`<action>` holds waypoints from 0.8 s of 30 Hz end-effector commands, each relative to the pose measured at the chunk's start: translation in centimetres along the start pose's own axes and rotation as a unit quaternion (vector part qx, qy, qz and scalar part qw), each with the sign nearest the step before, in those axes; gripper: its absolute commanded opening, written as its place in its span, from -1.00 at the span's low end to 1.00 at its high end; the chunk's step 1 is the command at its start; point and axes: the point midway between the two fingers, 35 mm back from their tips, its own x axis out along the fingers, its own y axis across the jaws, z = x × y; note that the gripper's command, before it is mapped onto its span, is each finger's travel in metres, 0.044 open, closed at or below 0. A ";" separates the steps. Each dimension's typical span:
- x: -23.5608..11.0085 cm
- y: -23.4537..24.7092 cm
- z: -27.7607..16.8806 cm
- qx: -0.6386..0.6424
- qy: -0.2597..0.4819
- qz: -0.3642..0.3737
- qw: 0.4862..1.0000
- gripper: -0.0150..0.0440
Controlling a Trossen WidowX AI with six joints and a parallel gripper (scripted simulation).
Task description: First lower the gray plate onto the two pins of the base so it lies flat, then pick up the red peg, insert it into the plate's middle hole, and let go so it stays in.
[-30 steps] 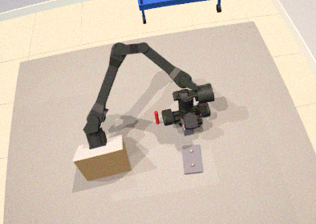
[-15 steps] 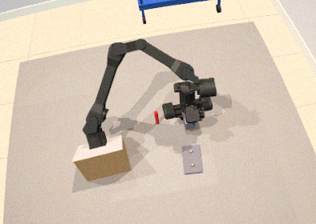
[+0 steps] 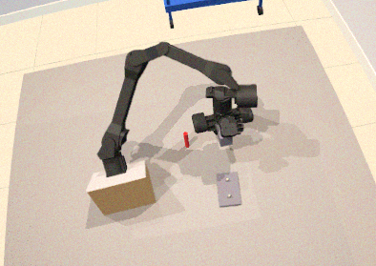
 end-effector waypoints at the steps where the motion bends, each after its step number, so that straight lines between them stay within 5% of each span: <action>1: -1.6 -0.1 -0.1 -0.003 -0.001 0.001 1.000 -0.49; 10: -4.2 -0.5 -0.4 -0.003 0.000 0.001 1.000 -0.49; 24: -3.0 -0.1 2.6 0.008 -0.001 0.003 1.000 -0.49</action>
